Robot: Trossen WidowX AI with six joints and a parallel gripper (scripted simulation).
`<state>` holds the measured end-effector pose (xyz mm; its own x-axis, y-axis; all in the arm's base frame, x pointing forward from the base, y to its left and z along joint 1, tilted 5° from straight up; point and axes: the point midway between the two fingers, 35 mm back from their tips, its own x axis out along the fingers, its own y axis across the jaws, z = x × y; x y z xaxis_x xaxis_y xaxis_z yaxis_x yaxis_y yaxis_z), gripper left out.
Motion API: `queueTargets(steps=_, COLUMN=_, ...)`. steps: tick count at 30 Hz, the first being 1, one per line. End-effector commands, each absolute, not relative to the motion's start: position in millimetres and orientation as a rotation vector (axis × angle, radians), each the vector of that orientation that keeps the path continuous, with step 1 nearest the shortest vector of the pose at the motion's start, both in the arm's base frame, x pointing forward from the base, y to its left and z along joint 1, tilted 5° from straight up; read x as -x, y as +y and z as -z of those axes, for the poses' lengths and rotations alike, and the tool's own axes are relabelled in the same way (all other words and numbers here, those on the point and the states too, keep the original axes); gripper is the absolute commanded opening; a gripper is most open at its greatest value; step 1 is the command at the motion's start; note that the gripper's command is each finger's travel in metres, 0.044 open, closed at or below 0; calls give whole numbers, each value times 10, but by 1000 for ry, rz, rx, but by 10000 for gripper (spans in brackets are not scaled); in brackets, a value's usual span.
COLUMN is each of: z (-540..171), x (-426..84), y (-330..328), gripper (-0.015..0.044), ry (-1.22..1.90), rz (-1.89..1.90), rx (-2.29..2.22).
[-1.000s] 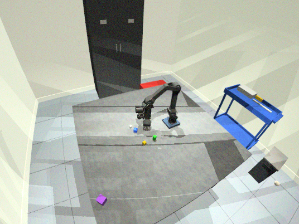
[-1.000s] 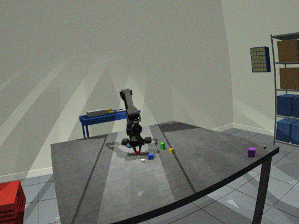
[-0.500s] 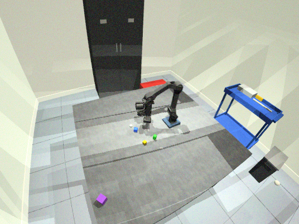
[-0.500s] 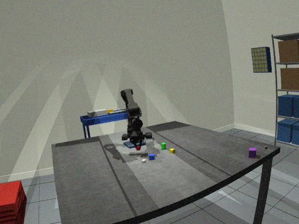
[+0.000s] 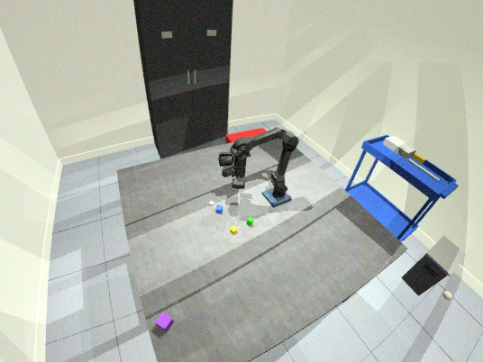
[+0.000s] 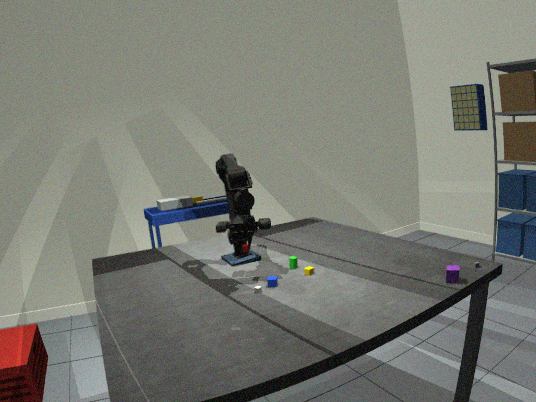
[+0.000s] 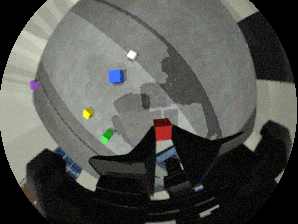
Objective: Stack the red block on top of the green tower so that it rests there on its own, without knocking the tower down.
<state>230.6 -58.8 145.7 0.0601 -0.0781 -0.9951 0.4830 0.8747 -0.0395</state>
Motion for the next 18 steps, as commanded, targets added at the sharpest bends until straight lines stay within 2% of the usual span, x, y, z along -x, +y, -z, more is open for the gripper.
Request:
queueTargets(steps=1, z=-1608, x=-2292, y=-580, gripper=0, ry=1452, rz=443, rx=-342)
queueTargets(steps=10, z=-1615, x=-2313, y=-551, gripper=0, ry=1452, rz=442, rx=-342)
queueTargets(steps=18, z=-1598, x=-2435, y=-245, gripper=0, ry=1454, rz=438, rx=-347)
